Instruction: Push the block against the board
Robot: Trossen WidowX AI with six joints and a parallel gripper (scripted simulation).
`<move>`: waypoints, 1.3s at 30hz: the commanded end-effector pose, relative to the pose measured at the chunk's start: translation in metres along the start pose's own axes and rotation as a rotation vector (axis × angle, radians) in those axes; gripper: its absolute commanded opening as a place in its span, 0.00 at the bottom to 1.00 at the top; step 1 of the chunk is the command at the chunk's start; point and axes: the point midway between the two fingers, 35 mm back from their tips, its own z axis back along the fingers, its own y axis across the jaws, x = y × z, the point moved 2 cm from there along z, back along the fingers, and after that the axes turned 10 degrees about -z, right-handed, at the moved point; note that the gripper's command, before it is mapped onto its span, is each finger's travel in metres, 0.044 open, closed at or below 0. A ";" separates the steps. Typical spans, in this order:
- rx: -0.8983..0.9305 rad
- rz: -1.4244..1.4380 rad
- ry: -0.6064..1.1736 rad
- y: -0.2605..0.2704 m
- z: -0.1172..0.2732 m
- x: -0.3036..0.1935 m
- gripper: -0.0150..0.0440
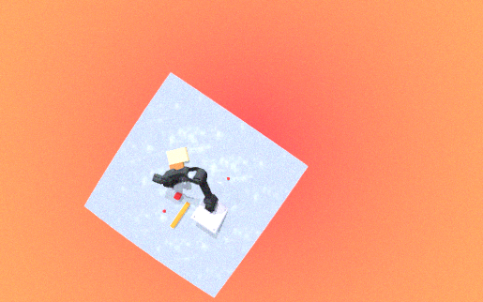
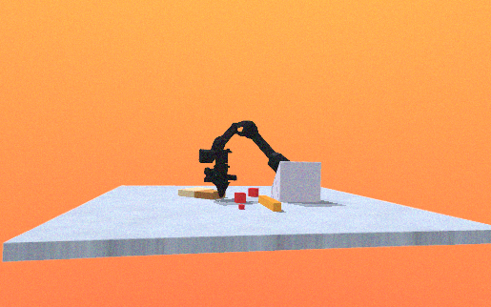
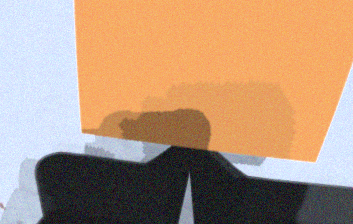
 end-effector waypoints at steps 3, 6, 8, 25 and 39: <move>0.004 -0.005 -0.008 0.001 0.001 -0.005 0.25; 0.004 -0.004 -0.008 0.000 0.001 -0.010 0.25; 0.004 -0.004 -0.007 0.000 0.001 -0.014 0.25; 0.002 -0.004 -0.007 -0.006 0.000 -0.041 0.25; 0.003 -0.004 -0.006 -0.007 0.055 -0.044 0.25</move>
